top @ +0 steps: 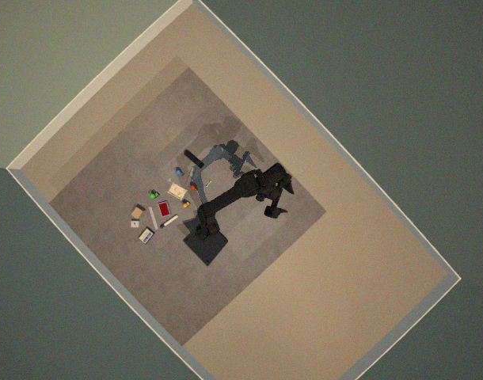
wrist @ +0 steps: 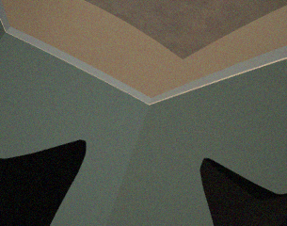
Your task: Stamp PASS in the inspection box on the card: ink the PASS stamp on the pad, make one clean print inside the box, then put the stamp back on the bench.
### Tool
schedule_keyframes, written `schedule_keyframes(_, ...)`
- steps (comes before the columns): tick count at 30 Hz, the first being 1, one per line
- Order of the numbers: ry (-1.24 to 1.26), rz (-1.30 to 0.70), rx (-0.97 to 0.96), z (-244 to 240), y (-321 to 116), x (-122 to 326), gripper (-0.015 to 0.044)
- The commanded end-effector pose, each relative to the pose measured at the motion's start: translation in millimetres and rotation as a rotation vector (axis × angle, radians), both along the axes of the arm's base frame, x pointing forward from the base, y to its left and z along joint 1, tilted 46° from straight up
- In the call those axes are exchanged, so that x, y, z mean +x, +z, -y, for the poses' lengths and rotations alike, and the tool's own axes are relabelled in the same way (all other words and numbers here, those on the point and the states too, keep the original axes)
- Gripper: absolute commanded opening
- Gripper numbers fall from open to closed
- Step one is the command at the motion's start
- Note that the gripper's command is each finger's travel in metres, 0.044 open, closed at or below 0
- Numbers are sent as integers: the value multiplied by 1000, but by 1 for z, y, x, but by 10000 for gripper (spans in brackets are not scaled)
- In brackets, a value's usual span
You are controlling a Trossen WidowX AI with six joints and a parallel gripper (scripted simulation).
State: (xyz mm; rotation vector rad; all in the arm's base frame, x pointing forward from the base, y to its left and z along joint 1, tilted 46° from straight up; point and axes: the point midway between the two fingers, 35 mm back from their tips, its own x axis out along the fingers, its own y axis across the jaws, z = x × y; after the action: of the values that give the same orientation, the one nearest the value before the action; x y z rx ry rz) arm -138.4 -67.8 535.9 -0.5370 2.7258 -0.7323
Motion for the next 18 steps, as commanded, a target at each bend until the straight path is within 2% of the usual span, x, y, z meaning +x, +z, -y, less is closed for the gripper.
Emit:
schedule_keyframes(1,5,5,-4,2,-1,-1,374)
schedule_keyframes(7,137,182,-111,73,-21,-5,225)
schedule_keyframes(12,237,359,-180,140,-46,12,225)
schedule_keyframes(18,324,572,-222,213,-83,59,225)
